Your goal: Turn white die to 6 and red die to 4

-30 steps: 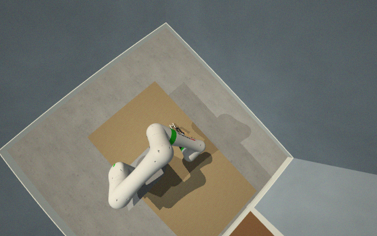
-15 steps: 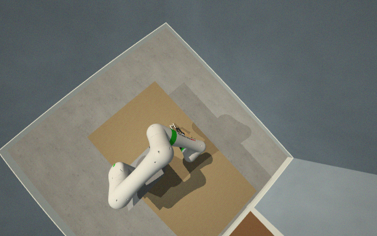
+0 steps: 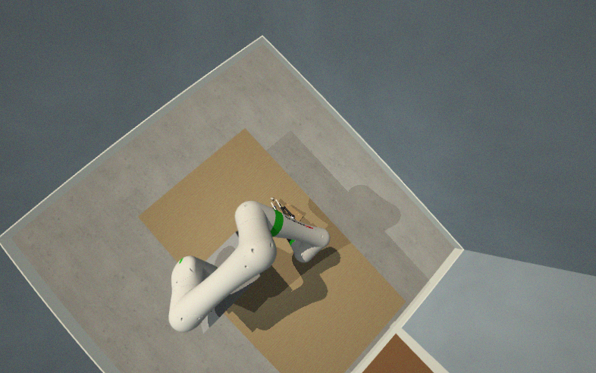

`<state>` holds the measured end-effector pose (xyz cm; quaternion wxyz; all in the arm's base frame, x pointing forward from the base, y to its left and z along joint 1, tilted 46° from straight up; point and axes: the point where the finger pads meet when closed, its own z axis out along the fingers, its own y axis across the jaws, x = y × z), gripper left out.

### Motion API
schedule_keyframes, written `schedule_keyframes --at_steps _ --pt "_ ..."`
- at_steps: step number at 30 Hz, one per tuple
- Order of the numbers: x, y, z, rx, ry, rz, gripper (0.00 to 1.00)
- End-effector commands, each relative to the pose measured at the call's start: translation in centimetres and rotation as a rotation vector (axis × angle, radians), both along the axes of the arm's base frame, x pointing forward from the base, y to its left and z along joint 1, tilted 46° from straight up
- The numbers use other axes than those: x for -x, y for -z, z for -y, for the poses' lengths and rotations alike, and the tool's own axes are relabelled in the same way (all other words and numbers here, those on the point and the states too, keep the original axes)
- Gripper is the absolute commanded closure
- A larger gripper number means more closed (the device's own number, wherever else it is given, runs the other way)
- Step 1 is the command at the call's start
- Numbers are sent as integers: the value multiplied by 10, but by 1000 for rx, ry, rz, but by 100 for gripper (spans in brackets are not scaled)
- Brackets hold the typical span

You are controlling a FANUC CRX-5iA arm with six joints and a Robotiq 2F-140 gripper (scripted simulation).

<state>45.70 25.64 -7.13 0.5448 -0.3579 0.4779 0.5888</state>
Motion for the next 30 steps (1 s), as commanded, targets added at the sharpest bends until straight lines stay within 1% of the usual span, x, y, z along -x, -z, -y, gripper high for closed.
schedule_keyframes --at_steps 1,10,14,20,22,26,30 --pt "0 2 5 0 0 0 81" --pt "0 -1 8 0 0 0 81" --pt "-1 -10 17 0 0 0 81" --pt "-3 -29 36 0 0 0 81" --pt "-3 -29 36 0 0 0 81" --pt "-4 -37 45 0 0 0 81" --pt "-5 -40 48 0 0 0 81"
